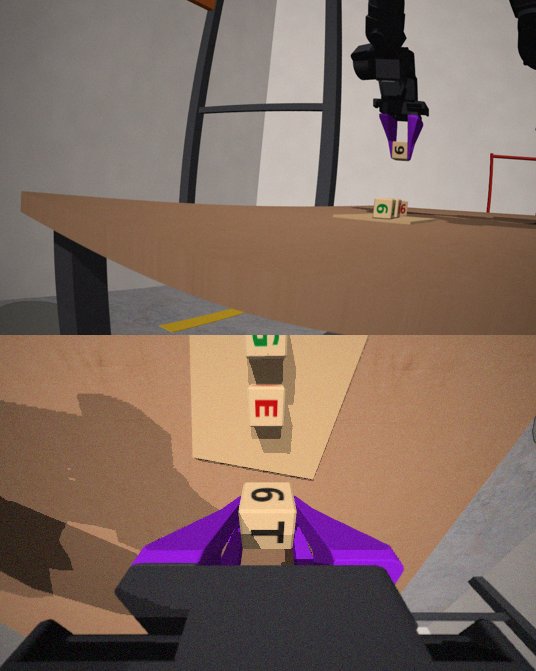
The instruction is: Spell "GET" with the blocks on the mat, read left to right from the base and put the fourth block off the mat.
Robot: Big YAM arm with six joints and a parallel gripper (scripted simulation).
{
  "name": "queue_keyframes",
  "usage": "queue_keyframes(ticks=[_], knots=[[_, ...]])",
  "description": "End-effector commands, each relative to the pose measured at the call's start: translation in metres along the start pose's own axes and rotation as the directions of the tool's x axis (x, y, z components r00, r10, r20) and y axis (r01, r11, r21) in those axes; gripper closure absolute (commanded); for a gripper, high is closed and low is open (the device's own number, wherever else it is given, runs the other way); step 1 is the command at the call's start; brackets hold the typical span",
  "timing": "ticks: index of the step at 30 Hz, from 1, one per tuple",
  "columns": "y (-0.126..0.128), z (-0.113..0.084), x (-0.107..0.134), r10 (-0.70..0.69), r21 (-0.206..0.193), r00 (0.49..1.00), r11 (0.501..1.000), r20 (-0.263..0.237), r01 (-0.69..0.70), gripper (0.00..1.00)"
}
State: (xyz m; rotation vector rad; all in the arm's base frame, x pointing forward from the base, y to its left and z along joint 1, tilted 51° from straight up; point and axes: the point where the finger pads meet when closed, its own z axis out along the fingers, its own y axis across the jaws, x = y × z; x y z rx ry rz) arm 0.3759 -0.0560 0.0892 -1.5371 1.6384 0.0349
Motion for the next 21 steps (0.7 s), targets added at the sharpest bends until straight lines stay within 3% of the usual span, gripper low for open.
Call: queue_keyframes(ticks=[1,5,6,9,21], knots=[[0.002,0.008,-0.001,-0.019,-0.008,1.000,1.000,0.004,0.019,0.74],[0.003,0.013,-0.001,-0.005,-0.009,1.000,1.000,0.004,0.005,0.74],[-0.009,0.013,-0.001,-0.021,0.005,1.000,1.000,0.001,0.021,0.74],[0.003,0.026,-0.001,-0.005,-0.010,1.000,1.000,0.004,0.005,0.74],[0.002,0.076,-0.001,-0.007,-0.008,1.000,1.000,0.004,0.007,0.74]])
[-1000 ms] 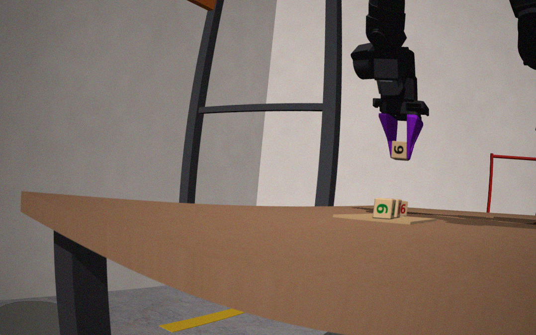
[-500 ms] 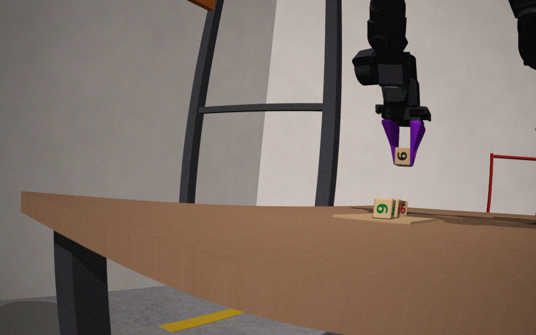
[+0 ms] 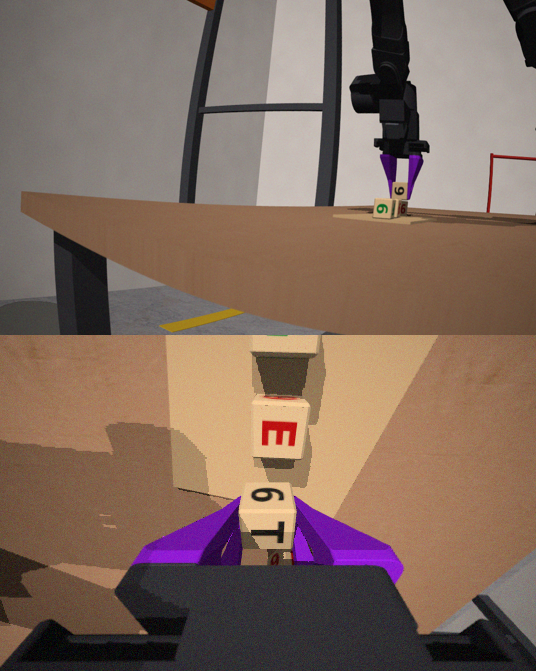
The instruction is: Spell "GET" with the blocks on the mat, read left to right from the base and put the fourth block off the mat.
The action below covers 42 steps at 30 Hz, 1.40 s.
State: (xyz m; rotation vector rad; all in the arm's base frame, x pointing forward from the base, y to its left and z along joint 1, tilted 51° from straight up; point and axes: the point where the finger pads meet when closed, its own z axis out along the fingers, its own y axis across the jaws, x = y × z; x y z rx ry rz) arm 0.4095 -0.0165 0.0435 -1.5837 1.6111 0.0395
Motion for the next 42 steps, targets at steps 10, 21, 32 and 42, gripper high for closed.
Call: queue_keyframes(ticks=[10,21,32,42], knots=[[-0.009,0.027,0.000,0.024,0.023,1.000,0.999,-0.001,-0.024,0.74],[-0.015,0.018,0.004,0.026,0.049,1.000,0.998,-0.011,-0.026,0.74],[-0.015,0.018,0.004,0.026,0.049,1.000,0.998,-0.011,-0.026,0.74],[-0.017,0.018,0.009,0.033,0.051,0.999,0.998,-0.014,-0.033,0.74]])
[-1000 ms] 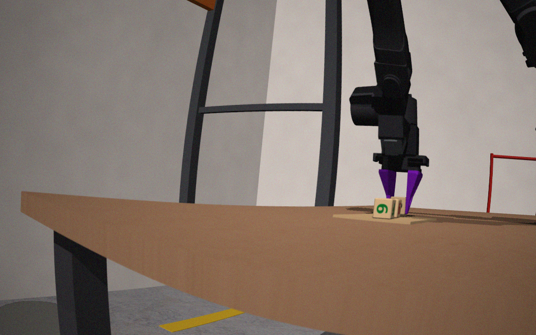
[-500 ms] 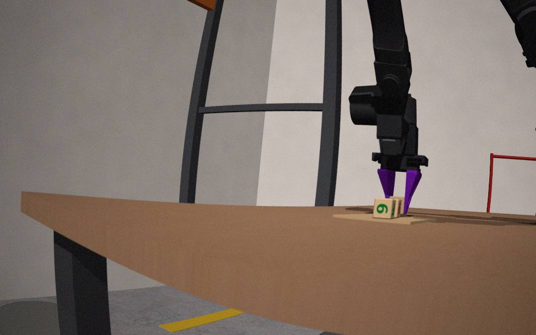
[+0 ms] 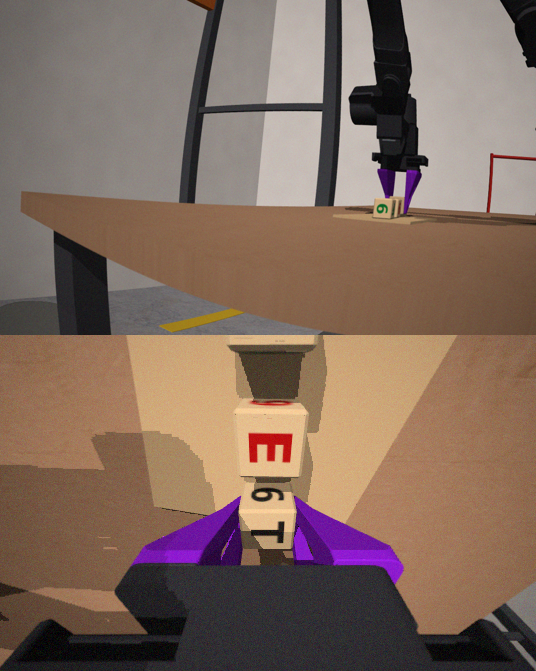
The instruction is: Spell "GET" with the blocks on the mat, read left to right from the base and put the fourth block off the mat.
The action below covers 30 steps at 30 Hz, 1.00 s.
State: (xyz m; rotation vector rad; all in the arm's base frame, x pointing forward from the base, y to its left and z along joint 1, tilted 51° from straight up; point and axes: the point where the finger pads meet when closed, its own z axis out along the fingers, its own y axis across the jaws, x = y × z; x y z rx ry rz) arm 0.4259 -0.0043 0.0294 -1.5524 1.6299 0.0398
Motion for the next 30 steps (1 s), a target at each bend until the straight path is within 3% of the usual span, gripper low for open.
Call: queue_keyframes(ticks=[1,30], knots=[[-0.0135,-0.0063,0.0091,0.010,0.036,1.000,0.999,-0.013,-0.010,0.74],[-0.0089,-0.0052,0.0098,0.006,0.026,1.000,1.000,-0.011,-0.006,0.74]])
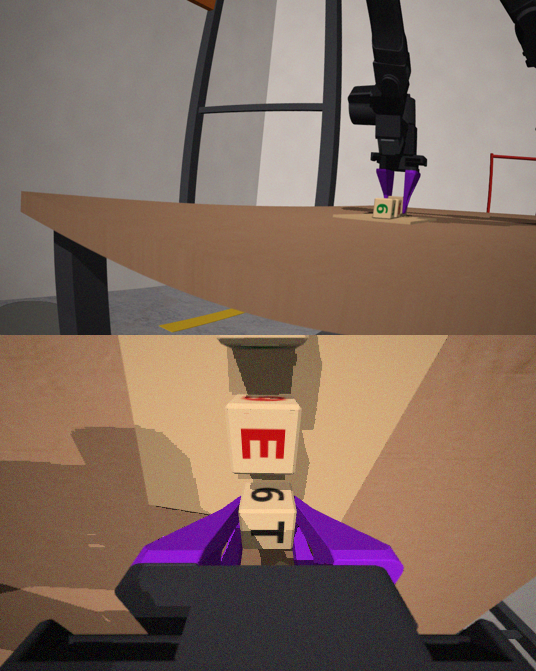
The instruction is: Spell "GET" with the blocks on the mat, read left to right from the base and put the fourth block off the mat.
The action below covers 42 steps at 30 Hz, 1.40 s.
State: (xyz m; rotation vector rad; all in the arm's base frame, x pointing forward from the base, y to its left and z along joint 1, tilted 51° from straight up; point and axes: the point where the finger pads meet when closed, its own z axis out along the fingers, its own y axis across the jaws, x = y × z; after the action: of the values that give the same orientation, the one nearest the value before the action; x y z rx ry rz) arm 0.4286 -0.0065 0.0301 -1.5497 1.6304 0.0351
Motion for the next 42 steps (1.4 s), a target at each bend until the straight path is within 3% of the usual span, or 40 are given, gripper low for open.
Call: queue_keyframes(ticks=[1,42], knots=[[-0.0055,-0.0049,0.0083,0.006,0.022,1.000,1.000,-0.009,-0.006,0.74],[-0.0021,-0.0051,0.0081,-0.003,0.022,1.000,1.000,-0.009,0.003,0.74]])
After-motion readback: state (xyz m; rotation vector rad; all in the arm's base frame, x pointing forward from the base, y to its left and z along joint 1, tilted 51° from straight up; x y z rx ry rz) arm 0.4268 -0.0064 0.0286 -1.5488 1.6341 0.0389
